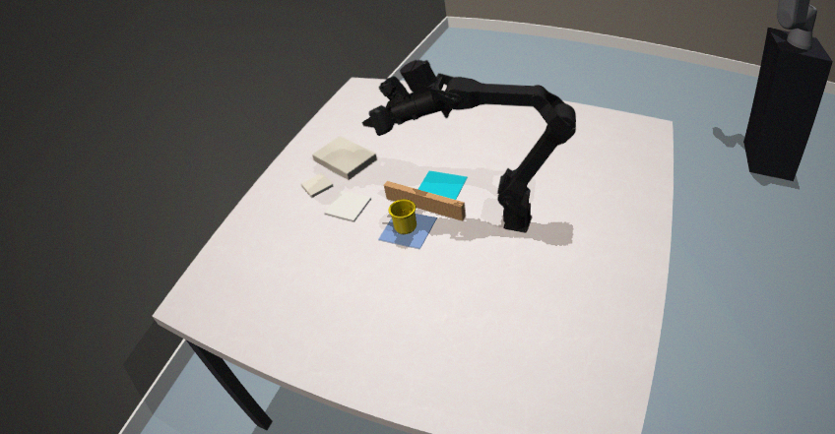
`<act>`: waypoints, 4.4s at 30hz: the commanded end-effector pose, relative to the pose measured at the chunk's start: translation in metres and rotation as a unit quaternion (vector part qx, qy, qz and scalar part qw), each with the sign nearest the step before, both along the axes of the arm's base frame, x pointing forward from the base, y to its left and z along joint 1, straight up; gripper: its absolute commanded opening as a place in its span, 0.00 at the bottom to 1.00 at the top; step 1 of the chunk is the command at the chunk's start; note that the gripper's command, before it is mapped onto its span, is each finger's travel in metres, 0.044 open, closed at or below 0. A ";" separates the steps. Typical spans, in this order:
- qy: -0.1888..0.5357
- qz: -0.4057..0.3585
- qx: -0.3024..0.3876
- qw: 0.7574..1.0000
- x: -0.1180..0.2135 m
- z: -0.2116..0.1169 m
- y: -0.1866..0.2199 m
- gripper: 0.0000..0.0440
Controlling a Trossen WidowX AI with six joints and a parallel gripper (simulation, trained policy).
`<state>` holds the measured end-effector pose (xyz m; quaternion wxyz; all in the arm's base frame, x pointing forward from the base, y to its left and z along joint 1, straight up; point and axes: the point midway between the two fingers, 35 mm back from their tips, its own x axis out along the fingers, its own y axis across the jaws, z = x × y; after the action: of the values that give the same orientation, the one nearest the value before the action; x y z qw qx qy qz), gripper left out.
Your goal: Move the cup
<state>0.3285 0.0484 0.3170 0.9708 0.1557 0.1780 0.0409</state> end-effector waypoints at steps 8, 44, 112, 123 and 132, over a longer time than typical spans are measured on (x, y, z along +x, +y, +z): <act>0.071 -0.006 0.054 0.996 0.003 -0.004 0.014 0.30; 0.349 -0.121 0.167 0.914 -0.011 -0.051 0.047 0.31; 0.607 -0.267 0.007 0.748 -0.067 -0.253 0.027 0.28; 0.600 -0.257 0.005 0.757 -0.069 -0.244 0.020 0.02; 0.588 -0.274 0.035 0.760 -0.072 -0.218 0.012 0.01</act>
<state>0.2556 0.0614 0.0895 0.6363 0.2116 0.6694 -0.3197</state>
